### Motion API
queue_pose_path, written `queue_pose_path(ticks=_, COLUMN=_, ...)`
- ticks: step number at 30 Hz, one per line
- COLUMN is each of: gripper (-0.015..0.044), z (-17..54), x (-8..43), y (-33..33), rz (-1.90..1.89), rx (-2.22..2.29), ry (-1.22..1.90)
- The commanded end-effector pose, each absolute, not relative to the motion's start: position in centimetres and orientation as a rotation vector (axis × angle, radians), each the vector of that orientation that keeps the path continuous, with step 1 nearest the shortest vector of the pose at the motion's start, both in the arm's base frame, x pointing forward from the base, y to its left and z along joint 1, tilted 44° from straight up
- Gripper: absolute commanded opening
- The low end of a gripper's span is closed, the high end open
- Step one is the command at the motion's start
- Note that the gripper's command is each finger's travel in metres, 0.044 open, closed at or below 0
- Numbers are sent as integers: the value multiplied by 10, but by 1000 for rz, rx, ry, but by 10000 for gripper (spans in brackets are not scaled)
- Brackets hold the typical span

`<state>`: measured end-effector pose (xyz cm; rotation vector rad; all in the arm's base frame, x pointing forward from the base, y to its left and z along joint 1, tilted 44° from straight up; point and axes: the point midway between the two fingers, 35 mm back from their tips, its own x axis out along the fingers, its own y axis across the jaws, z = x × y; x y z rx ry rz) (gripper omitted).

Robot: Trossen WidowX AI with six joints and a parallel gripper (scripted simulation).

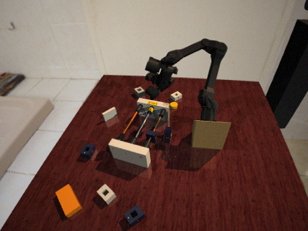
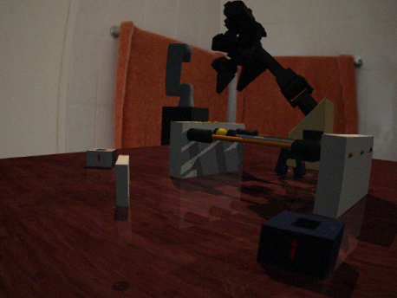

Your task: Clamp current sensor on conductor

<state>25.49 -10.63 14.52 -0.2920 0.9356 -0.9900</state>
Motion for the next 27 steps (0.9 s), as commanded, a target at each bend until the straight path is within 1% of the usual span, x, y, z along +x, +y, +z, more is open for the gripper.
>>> queue_pose_path(ticks=1, gripper=440, z=148, x=255, y=-107, rz=-1005, rx=-303, ry=935)
queue_pose_path(ticks=15, gripper=440, z=145, x=255, y=-106, rz=-1000, rx=-305, ry=944)
queue_pose_path(ticks=19, gripper=440, z=92, x=250, y=-87, rz=-910, rx=-344, ry=1133)
queue_pose_path(ticks=24, gripper=440, z=22, x=218, y=-61, rz=-808, rx=-404, ry=1429)
queue_pose_path(ticks=27, gripper=440, z=6, x=205, y=-55, rz=-789, rx=-422, ry=1513)
